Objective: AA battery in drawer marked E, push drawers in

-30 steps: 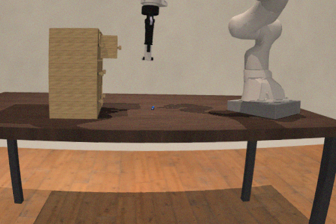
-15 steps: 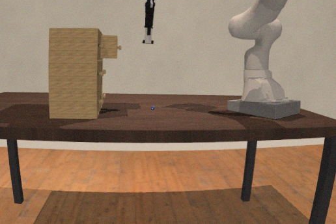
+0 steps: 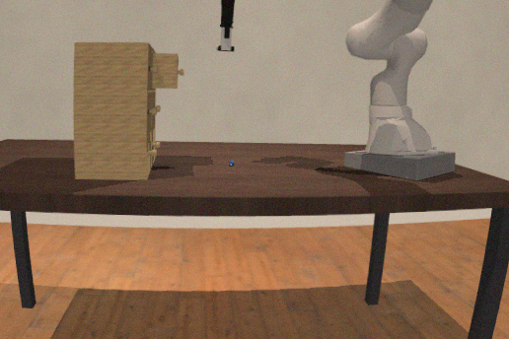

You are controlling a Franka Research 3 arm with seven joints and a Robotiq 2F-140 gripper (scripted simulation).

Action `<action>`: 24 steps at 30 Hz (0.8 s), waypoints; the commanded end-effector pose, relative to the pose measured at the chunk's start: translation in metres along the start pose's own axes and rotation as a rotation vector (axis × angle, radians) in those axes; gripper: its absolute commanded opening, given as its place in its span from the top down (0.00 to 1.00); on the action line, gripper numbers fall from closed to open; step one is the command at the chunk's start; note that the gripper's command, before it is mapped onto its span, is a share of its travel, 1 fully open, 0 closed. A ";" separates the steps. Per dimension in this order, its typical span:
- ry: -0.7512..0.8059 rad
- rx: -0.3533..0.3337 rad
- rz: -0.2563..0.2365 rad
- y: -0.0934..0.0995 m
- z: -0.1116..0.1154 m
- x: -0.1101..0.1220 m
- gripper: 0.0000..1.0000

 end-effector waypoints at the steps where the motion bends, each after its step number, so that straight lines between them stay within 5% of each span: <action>1: -0.017 0.011 0.007 0.006 -0.003 0.001 0.94; 24: -0.017 -0.003 0.005 0.013 -0.004 0.001 0.94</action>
Point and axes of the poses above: the point where the finger pads meet when closed, its own y axis back along the fingers, its own x axis across the jaws, z = x × y, the point moved 8 cm from there along y, back along the fingers, and after that the axes turned 8 degrees about y, right-handed, at the moved point
